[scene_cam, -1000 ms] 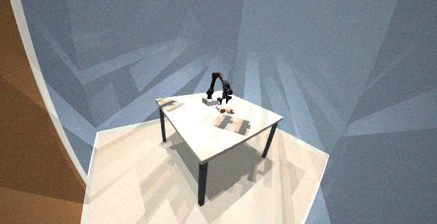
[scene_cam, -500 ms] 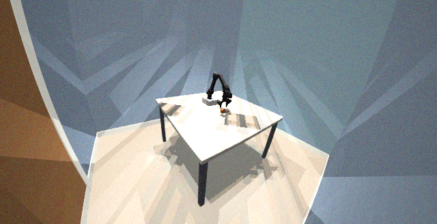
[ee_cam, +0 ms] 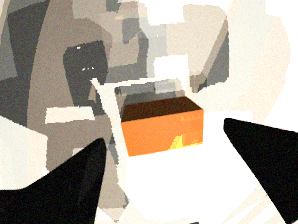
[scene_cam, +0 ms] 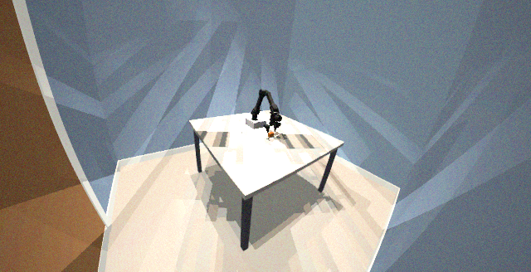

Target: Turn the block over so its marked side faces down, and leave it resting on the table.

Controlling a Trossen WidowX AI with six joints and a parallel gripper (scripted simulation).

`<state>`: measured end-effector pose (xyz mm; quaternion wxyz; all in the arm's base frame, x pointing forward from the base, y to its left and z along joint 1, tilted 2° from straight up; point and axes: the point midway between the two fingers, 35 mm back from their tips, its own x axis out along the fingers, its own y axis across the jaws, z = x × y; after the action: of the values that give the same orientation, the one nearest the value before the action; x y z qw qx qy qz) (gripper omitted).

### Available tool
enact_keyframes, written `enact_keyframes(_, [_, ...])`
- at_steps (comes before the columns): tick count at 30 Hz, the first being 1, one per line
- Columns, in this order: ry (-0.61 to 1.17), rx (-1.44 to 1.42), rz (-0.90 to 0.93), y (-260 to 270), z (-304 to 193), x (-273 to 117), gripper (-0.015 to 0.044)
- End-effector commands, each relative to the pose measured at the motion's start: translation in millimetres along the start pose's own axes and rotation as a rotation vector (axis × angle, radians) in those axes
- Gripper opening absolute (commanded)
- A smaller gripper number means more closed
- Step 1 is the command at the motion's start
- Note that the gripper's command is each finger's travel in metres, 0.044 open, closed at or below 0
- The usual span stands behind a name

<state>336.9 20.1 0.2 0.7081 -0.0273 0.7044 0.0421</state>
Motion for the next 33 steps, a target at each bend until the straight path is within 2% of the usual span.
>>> enact_keyframes(1, [0.007,-0.005,-0.003,-0.4,-2.1,10.1,0.044])
enact_keyframes(9, [0.007,-0.005,-0.003,-0.4,-2.7,20.6,0.044])
enact_keyframes(15, [0.007,-0.005,-0.003,-0.4,-2.7,20.6,0.0282])
enact_keyframes(33, [0.007,-0.005,-0.003,-0.4,-2.7,20.6,0.0163])
